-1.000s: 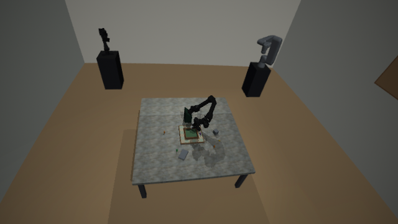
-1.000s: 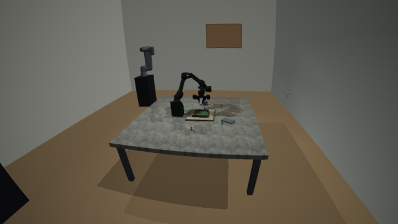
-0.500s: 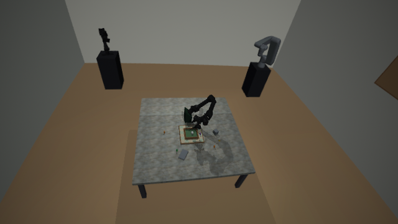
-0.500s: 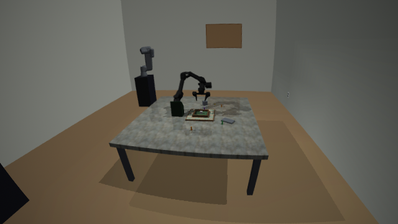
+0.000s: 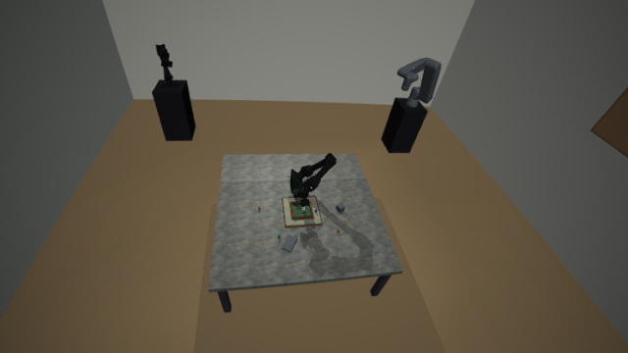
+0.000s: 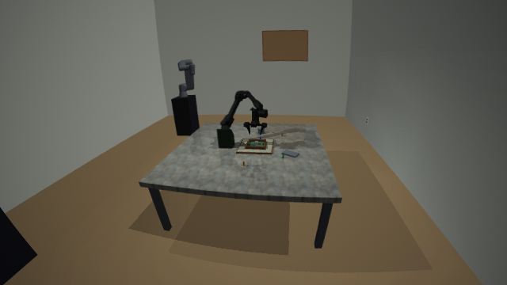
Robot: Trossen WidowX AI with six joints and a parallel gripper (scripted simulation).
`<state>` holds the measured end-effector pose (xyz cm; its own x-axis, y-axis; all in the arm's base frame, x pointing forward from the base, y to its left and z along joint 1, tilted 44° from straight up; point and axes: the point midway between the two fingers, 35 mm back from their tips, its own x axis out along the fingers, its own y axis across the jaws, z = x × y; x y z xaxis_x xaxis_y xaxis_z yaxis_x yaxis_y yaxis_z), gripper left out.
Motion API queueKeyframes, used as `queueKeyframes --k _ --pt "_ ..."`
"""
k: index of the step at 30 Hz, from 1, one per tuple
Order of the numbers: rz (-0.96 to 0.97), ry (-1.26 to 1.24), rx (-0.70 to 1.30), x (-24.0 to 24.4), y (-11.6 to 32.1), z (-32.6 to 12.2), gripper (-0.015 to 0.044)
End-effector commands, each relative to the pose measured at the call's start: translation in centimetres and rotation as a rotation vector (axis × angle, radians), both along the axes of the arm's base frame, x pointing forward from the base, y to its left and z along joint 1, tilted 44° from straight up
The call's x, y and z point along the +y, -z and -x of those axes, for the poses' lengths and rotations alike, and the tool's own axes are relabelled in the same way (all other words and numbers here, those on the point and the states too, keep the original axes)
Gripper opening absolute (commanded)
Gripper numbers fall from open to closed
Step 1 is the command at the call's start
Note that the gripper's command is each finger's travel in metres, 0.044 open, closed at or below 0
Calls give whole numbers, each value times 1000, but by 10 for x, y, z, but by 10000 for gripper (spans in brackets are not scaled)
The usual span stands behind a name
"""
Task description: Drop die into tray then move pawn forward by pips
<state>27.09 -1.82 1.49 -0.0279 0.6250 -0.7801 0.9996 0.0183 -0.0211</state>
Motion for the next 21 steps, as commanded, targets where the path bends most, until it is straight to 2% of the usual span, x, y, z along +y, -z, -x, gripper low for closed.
queueKeyframes --k 1,7,16,21 --pt "4 -125 -104 7 -4 -4 361" --pt "-27 -657 -561 37 -20 -16 204" --pt "-64 -1441 -1267 85 -47 -26 200" --pt "-71 -1675 -1494 102 -57 -27 200"
